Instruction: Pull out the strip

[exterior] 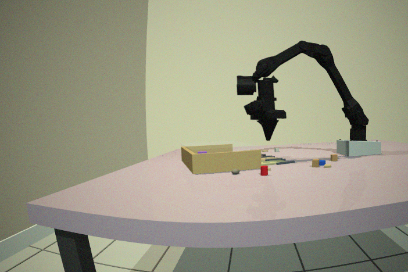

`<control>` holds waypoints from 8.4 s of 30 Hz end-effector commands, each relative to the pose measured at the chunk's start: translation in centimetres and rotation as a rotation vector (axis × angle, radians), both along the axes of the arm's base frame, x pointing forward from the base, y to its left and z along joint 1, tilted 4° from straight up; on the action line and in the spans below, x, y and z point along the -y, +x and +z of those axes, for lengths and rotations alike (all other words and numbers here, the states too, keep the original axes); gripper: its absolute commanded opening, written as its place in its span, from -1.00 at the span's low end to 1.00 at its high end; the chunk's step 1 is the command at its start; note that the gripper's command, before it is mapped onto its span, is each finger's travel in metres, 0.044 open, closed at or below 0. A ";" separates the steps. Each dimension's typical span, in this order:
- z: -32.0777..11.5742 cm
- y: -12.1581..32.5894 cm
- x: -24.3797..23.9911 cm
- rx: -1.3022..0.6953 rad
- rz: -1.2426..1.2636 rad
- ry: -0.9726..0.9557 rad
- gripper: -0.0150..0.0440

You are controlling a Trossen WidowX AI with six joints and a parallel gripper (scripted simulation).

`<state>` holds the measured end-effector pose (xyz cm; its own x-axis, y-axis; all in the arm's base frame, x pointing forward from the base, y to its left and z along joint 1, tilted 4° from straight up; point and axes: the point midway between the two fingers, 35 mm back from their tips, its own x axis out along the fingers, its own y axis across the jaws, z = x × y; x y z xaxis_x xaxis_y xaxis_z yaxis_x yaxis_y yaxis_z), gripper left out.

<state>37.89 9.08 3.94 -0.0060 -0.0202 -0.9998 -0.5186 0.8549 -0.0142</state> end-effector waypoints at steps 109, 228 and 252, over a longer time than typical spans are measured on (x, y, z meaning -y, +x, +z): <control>-6.5 0.0 0.5 -0.014 0.005 -0.007 -0.49; -6.6 -14.0 8.2 -0.027 0.005 -0.015 -0.49; -6.5 -16.1 9.4 -0.029 0.005 -0.016 -0.49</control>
<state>23.00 -0.13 -1.90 0.0013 -0.0266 -0.9996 -0.5197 0.8540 -0.0234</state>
